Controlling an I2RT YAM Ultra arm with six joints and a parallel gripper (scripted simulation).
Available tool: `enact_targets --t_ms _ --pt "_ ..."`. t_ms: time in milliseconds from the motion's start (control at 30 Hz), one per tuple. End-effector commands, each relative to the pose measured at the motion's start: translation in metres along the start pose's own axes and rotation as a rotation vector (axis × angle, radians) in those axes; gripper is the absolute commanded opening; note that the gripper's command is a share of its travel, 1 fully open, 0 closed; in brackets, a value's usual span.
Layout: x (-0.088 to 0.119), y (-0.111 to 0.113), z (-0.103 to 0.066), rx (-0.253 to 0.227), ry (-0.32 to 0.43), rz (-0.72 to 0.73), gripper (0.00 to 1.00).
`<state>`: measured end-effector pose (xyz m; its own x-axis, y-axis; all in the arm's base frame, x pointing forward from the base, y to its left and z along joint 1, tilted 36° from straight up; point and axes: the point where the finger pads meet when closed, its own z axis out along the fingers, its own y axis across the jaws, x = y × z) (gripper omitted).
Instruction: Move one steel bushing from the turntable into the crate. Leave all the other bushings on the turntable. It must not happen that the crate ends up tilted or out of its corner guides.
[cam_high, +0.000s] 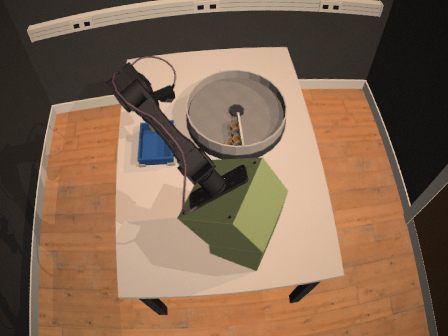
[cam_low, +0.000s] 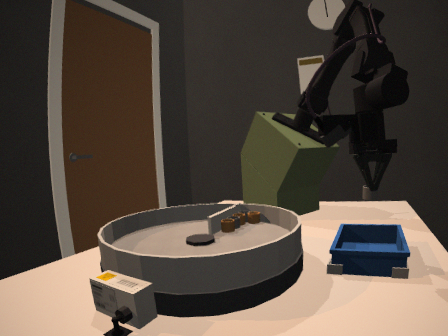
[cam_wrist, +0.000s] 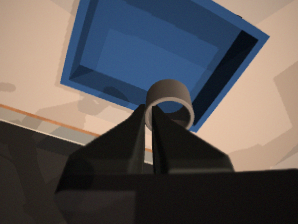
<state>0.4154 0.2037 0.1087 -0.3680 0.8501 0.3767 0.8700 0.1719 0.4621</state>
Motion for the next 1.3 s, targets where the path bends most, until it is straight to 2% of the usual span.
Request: enact_targets --t_ms 0,167,233,1267 --pt "-0.0074 0.0074 -0.0029 -0.008 -0.022 0.015 0.0" --pt "-0.005 0.0081 -0.0024 -0.006 -0.021 0.012 0.0" --pt "-0.0014 0.0124 -0.0094 -0.024 -0.018 0.004 0.0" --pt "-0.0014 0.0124 -0.0094 -0.024 -0.018 0.003 0.0"
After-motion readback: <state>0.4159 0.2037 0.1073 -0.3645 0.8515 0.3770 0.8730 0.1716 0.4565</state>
